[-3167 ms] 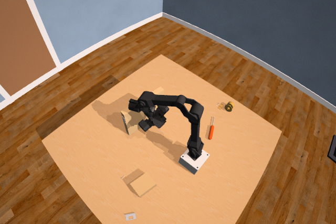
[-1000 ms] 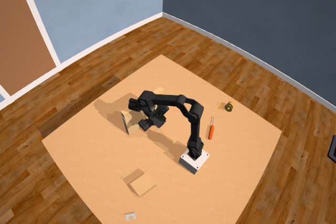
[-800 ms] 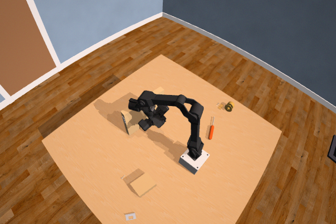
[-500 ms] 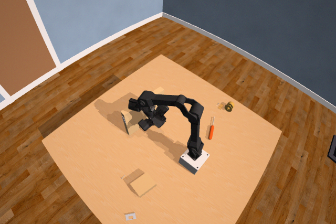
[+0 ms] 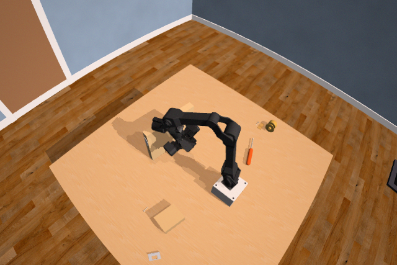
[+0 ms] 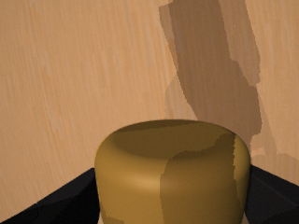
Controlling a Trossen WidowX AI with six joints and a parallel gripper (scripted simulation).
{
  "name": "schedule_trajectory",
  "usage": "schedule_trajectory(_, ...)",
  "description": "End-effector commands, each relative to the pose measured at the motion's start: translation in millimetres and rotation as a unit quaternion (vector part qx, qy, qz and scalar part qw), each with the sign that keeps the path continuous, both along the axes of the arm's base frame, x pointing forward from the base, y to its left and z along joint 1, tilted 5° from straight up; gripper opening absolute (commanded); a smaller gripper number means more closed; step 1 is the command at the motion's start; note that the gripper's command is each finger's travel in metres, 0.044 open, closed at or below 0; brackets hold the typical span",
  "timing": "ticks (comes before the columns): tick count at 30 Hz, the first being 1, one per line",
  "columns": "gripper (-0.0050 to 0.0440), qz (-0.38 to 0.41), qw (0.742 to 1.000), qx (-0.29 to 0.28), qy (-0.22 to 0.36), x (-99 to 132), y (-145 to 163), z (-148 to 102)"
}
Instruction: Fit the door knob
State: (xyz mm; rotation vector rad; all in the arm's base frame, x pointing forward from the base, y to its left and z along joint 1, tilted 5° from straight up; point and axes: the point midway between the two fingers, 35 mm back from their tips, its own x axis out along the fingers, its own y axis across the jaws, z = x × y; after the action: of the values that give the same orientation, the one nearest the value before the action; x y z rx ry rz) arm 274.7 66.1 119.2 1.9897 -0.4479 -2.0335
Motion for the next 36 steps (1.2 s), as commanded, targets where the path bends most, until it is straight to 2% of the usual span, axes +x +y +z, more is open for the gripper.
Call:
schedule_trajectory(1,0.0,0.001,1.0,-0.001,-0.007,1.7,-1.3,3.7)
schedule_trajectory(14,0.0,0.001,1.0,-0.001,-0.007,6.4,-1.4,3.9)
schedule_trajectory(36,0.0,-0.003,1.0,-0.003,-0.011,1.8,-1.7,4.2)
